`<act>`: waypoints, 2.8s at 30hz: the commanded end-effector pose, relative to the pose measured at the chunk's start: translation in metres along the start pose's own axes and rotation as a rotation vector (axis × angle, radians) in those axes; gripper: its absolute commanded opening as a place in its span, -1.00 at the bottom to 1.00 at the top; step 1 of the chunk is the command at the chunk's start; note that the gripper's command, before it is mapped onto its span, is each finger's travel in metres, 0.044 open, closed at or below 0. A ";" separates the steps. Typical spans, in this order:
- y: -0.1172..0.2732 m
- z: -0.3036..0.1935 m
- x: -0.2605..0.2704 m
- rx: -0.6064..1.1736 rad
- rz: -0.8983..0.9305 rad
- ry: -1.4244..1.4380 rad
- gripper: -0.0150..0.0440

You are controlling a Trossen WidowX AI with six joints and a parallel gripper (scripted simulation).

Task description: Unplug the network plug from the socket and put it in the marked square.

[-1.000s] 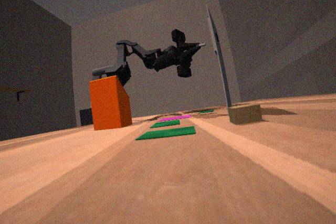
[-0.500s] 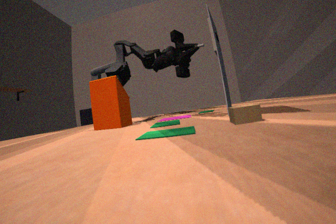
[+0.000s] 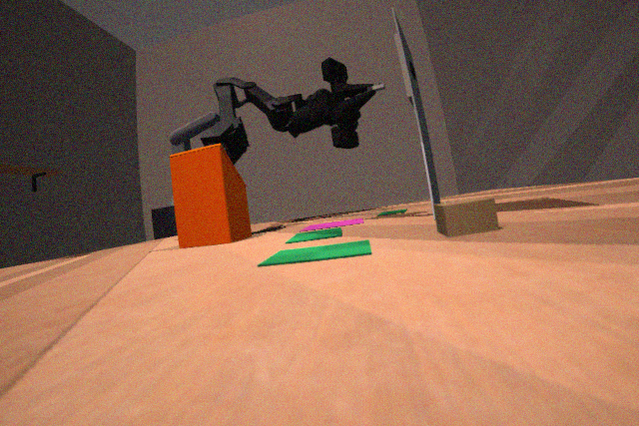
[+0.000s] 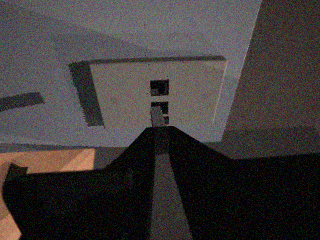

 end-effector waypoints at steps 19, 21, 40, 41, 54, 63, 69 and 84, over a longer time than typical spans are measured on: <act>0.009 -0.002 -0.001 0.002 -0.003 -0.006 -0.49; 0.010 -0.002 -0.001 0.002 -0.003 -0.006 -0.49; 0.019 0.001 -0.042 0.004 -0.001 -0.003 -0.49; 0.020 0.001 -0.044 0.004 -0.002 -0.003 -0.49; 0.025 -0.003 -0.053 0.001 0.058 0.065 -0.49; 0.013 -0.017 -0.020 -0.037 0.284 0.287 -0.49; 0.010 -0.027 0.001 -0.088 0.433 0.413 -0.49; 0.016 -0.052 0.047 -0.312 0.767 0.636 -0.49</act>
Point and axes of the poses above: the point midway between the two fingers, 35 mm back from their tips, its own y axis back along the fingers, its own x axis across the jaws, z = x × y, the point moved 4 cm from there along y, back along the fingers, and after that the axes turned 11 degrees about -y, right-handed, at the moved point
